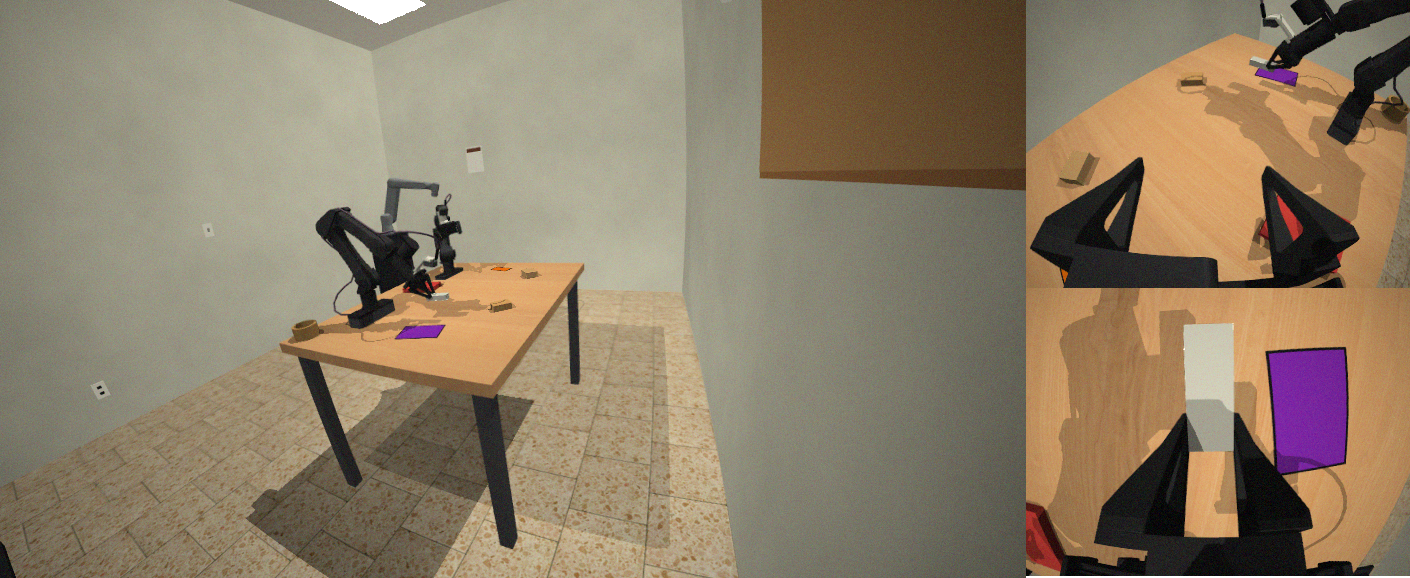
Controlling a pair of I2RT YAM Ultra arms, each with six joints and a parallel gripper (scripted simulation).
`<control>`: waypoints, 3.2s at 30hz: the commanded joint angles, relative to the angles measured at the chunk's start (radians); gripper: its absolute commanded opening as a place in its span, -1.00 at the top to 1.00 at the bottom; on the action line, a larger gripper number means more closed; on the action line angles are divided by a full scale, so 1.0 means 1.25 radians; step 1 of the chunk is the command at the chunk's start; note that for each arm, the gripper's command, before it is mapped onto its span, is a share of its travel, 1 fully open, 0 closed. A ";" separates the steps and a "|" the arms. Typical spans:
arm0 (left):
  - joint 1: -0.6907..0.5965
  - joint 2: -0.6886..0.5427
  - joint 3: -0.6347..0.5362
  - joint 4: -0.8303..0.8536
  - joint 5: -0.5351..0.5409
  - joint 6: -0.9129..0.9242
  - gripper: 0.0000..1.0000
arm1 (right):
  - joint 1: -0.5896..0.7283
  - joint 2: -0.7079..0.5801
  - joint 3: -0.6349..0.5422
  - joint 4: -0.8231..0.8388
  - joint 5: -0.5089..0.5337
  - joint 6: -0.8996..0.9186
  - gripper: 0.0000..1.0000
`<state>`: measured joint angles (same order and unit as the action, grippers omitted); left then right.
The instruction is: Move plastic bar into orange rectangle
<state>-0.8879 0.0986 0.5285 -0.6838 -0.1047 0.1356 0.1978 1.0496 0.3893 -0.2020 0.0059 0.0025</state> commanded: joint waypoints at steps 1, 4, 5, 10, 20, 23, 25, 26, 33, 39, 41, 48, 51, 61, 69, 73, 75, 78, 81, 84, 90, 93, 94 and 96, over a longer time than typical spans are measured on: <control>0.008 -0.016 -0.002 0.009 -0.002 -0.004 -1.00 | 0.100 0.041 0.040 0.036 0.119 0.139 0.51; 0.008 -0.016 -0.003 0.009 -0.002 -0.004 -1.00 | 0.214 0.097 0.076 0.032 0.187 0.212 0.51; 0.008 -0.016 -0.003 0.009 -0.002 -0.004 -1.00 | 0.254 0.119 0.091 0.032 0.208 0.236 0.51; 0.008 -0.016 -0.003 0.009 -0.002 -0.004 -1.00 | 0.377 0.193 0.146 0.020 0.270 0.302 0.51; 0.008 -0.016 -0.004 0.009 -0.002 -0.004 -1.00 | 0.703 0.486 0.420 -0.046 0.419 0.470 0.51; 0.008 -0.016 -0.004 0.009 -0.002 -0.004 -1.00 | 0.715 0.515 0.458 -0.066 0.427 0.482 0.51; 0.008 -0.016 -0.004 0.009 -0.002 -0.004 -1.00 | 0.718 0.525 0.472 -0.071 0.428 0.484 0.51; 0.008 -0.016 -0.004 0.009 -0.002 -0.004 -1.00 | 0.718 0.525 0.472 -0.071 0.428 0.484 0.51; 0.008 -0.016 -0.004 0.009 -0.002 -0.004 -1.00 | 0.703 0.504 0.448 -0.002 0.345 0.361 0.51; 0.008 -0.016 -0.004 0.009 -0.002 -0.004 -1.00 | 0.646 0.443 0.375 0.078 0.177 0.119 0.51; 0.008 -0.016 -0.004 0.009 -0.002 -0.004 -1.00 | 0.621 0.427 0.356 0.092 0.121 0.055 0.51; 0.008 -0.016 -0.004 0.009 -0.002 -0.004 -1.00 | 0.548 0.406 0.340 0.089 -0.049 -0.125 0.51; 0.008 -0.016 -0.004 0.009 -0.002 -0.004 -1.00 | 0.507 0.415 0.350 0.066 -0.136 -0.216 0.51; 0.008 -0.016 -0.004 0.009 -0.002 -0.004 -1.00 | 0.412 0.457 0.397 -0.019 -0.335 -0.453 0.51; 0.008 -0.016 -0.004 0.009 -0.002 -0.004 -1.00 | 0.348 0.542 0.515 -0.167 -0.459 -0.672 0.51; 0.008 -0.016 -0.004 0.009 -0.002 -0.004 -1.00 | 0.339 0.571 0.558 -0.203 -0.468 -0.704 0.51; 0.008 -0.016 -0.004 0.009 -0.002 -0.004 -1.00 | 0.338 0.578 0.569 -0.199 -0.459 -0.698 0.51; 0.008 -0.016 -0.004 0.009 -0.002 -0.004 -1.00 | 0.338 0.579 0.570 -0.201 -0.459 -0.699 0.51; 0.008 -0.016 -0.004 0.009 -0.002 -0.004 -1.00 | 0.339 0.581 0.573 -0.205 -0.459 -0.702 0.51; 0.008 -0.016 -0.004 0.009 -0.002 -0.004 -1.00 | 0.339 0.581 0.573 -0.206 -0.459 -0.702 0.51; 0.008 -0.016 -0.004 0.009 -0.002 -0.004 -1.00 | 0.355 0.567 0.574 -0.219 -0.457 -0.696 0.51; -0.003 -0.002 0.012 0.020 0.014 0.026 -0.32 | 0.355 0.567 0.574 -0.220 -0.457 -0.696 0.51; -0.003 -0.002 0.012 0.020 0.014 0.026 -0.32 | 0.355 0.567 0.574 -0.220 -0.457 -0.696 0.51; -0.006 0.018 0.018 0.022 0.024 0.042 -0.24 | 0.355 0.567 0.574 -0.220 -0.457 -0.696 0.51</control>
<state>-0.8871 0.0971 0.5285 -0.6838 -0.0990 0.1547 0.6292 1.7657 1.0798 -0.4595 -0.5438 -0.8642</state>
